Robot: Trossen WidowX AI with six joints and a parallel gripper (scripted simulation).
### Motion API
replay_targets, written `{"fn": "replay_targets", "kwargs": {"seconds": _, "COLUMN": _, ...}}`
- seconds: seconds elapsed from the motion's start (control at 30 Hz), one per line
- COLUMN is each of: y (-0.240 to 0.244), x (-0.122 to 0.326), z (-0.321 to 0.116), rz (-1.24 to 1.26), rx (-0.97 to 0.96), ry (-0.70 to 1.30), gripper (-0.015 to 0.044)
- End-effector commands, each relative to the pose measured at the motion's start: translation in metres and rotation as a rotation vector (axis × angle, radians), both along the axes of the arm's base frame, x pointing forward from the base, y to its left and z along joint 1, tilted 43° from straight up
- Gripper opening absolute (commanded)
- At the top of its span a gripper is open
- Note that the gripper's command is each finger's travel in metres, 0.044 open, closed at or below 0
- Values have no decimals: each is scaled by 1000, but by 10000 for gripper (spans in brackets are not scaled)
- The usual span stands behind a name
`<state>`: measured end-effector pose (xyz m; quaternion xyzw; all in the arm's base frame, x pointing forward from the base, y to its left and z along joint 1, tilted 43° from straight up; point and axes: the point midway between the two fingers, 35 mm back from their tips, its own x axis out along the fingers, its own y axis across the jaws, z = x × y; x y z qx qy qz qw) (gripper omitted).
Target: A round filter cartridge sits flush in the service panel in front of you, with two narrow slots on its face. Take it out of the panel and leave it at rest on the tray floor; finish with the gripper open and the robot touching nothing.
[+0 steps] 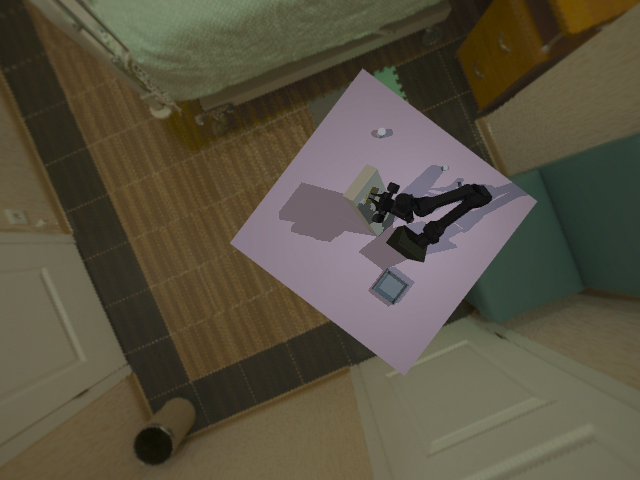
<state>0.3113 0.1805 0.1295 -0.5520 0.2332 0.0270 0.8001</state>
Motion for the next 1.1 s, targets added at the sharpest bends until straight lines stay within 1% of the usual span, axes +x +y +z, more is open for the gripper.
{"fn": "replay_targets", "kwargs": {"seconds": 0.0, "y": 0, "x": 3, "z": -1, "rz": 5, "rx": -1, "ry": 3, "gripper": 91}}
{"fn": "replay_targets", "kwargs": {"seconds": 1.07, "y": -3, "x": 14, "z": -6, "rz": 5, "rx": -1, "ry": 2, "gripper": 91}}
